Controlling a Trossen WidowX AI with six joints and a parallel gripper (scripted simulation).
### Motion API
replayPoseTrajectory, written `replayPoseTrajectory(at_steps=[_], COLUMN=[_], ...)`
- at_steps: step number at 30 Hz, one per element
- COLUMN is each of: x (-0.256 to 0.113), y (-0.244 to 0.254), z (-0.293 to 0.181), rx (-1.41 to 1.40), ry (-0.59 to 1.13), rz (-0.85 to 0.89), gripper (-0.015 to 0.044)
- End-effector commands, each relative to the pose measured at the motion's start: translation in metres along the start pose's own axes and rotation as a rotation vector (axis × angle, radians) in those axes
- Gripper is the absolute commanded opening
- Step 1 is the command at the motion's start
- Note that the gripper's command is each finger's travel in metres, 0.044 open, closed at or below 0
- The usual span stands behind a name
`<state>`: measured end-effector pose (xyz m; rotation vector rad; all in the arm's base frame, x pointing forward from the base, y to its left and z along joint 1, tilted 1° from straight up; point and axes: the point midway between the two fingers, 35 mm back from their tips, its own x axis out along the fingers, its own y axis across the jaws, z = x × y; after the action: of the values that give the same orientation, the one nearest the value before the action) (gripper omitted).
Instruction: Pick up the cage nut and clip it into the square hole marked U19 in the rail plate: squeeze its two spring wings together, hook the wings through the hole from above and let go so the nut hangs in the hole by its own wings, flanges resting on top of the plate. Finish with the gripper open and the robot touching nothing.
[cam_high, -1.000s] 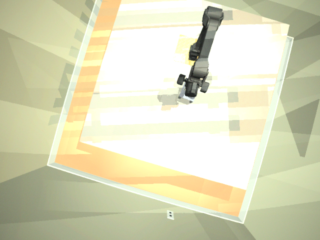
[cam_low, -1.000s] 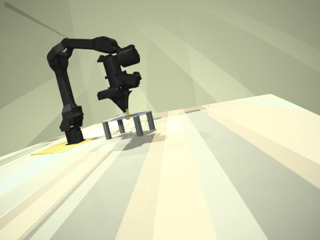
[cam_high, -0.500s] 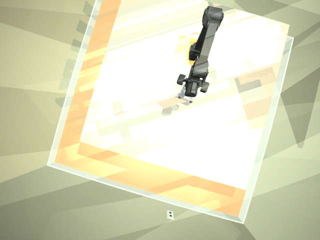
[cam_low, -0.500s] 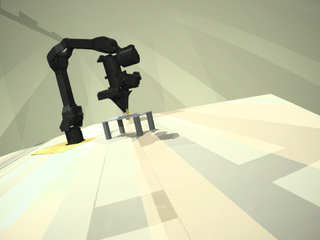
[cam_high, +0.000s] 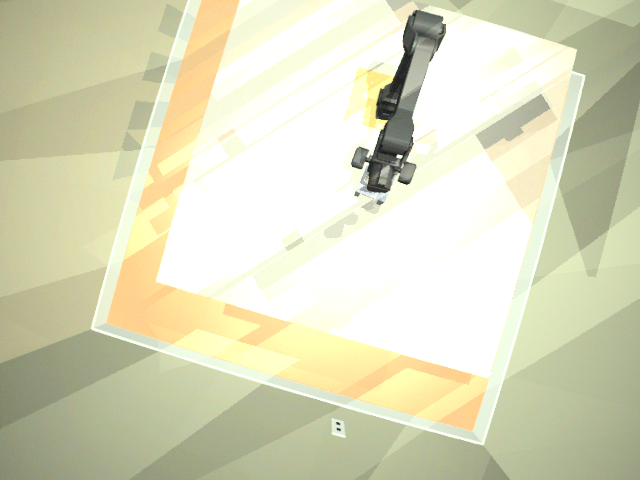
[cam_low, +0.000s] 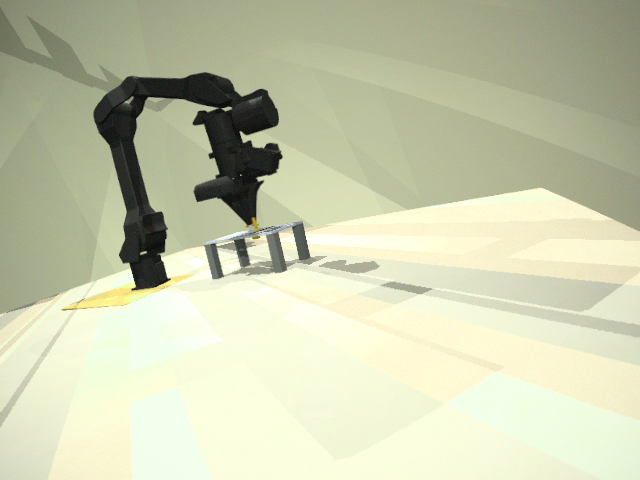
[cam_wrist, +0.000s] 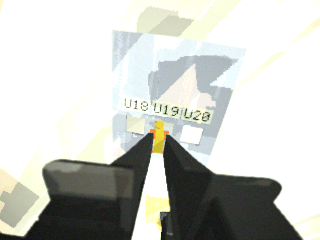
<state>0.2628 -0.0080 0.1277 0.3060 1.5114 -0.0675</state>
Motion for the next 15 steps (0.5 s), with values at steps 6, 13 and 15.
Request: replayPoseTrajectory(at_steps=[6,13,15], x=[-0.0001,0.0001,0.0002], y=[-0.0001,-0.0005,-0.0007], z=[0.0001,0.0001,0.0001], rx=[-0.004,-0.004,-0.004], ry=[-0.001,-0.001,-0.001], rz=[0.02,0.025,0.029], gripper=[0.0023,0.0023,0.0023])
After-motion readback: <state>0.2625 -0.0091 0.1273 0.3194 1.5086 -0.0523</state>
